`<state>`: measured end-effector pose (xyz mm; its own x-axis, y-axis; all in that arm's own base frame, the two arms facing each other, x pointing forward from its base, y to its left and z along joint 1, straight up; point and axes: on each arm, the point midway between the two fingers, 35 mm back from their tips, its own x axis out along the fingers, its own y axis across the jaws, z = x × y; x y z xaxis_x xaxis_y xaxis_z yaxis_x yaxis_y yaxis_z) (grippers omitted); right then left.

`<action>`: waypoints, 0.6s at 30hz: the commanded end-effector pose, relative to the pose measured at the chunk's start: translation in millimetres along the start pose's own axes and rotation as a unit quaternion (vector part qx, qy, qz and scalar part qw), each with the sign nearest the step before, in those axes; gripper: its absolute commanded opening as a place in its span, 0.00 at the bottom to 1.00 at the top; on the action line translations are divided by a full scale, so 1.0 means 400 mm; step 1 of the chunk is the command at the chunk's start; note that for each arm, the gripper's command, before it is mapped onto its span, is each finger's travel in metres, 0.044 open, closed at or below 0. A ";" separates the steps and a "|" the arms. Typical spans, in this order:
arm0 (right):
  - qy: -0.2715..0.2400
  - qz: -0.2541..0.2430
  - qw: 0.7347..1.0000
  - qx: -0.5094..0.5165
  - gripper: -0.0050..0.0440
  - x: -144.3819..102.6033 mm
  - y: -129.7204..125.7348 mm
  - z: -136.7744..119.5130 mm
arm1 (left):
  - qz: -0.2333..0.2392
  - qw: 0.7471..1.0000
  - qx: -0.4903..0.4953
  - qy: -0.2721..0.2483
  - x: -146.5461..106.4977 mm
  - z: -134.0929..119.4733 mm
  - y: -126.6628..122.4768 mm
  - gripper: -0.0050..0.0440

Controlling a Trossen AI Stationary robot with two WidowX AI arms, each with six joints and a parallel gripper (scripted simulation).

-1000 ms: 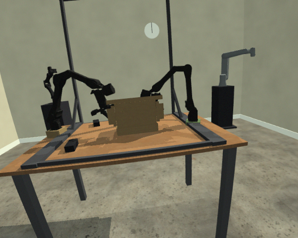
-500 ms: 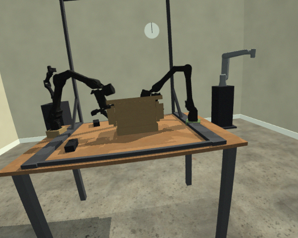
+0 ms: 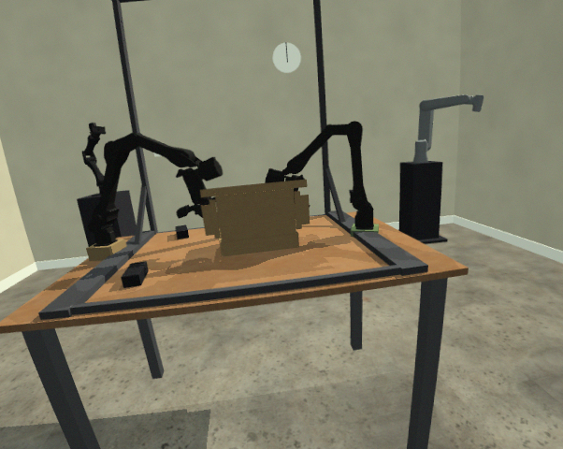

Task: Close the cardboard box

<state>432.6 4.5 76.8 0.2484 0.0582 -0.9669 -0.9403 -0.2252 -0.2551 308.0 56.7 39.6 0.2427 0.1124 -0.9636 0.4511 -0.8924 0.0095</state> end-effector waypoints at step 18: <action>0.005 -0.015 1.000 0.002 0.10 0.002 -0.091 -0.003 | 0.003 1.000 0.001 0.005 -0.006 -0.007 0.003 0.11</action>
<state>457.5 10.0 76.9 0.2518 0.0568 -0.9661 -0.9398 -0.2240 -0.2581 308.0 56.7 39.6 0.2427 0.1124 -0.9636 0.4511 -0.8924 0.0095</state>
